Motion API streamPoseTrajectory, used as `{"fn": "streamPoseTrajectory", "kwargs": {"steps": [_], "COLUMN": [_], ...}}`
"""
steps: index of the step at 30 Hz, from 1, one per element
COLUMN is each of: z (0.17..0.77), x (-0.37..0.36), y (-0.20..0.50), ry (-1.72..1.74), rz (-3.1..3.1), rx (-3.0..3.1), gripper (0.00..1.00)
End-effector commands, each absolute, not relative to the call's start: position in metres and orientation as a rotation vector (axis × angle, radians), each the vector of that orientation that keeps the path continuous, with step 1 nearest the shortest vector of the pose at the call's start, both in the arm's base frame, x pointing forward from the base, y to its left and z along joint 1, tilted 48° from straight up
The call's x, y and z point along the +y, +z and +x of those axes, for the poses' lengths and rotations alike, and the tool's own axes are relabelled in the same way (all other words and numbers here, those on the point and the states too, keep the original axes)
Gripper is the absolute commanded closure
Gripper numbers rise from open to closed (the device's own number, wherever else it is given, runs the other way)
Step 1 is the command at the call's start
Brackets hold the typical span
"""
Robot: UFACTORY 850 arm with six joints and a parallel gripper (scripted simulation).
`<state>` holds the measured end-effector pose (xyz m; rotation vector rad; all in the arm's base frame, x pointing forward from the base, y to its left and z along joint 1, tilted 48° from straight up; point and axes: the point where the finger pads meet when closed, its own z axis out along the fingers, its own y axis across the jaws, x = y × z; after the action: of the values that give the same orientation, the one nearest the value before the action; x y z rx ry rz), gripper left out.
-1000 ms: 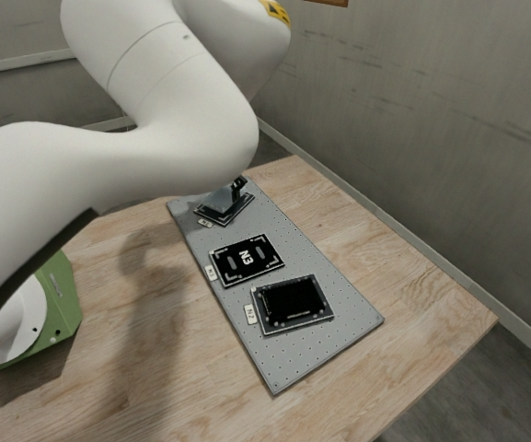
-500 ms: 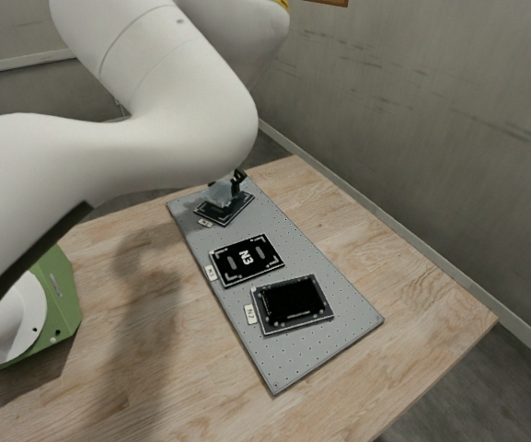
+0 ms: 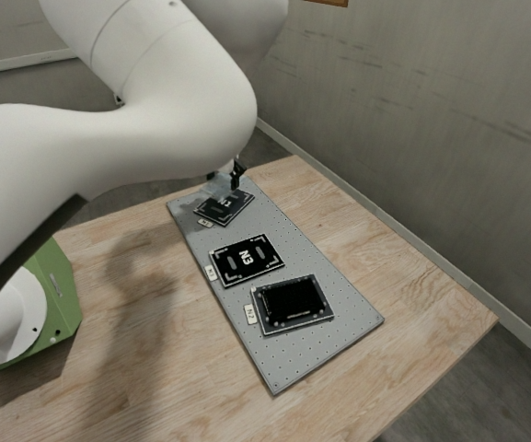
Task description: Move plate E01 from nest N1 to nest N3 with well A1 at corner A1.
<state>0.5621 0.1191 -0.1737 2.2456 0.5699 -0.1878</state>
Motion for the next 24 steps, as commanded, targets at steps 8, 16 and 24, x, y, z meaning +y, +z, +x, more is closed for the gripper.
{"fn": "streamPoseTrajectory", "kwargs": {"steps": [8,16,24], "z": [0.562,0.561,0.561], "x": [0.134,0.143,0.147], "y": [-0.160,-0.153,-0.148], "ry": [-0.185,-0.185,-0.185], "rz": [2.246,2.246,2.247], "rx": [0.570,0.570,0.570], "gripper": [1.00,1.00,1.00]}}
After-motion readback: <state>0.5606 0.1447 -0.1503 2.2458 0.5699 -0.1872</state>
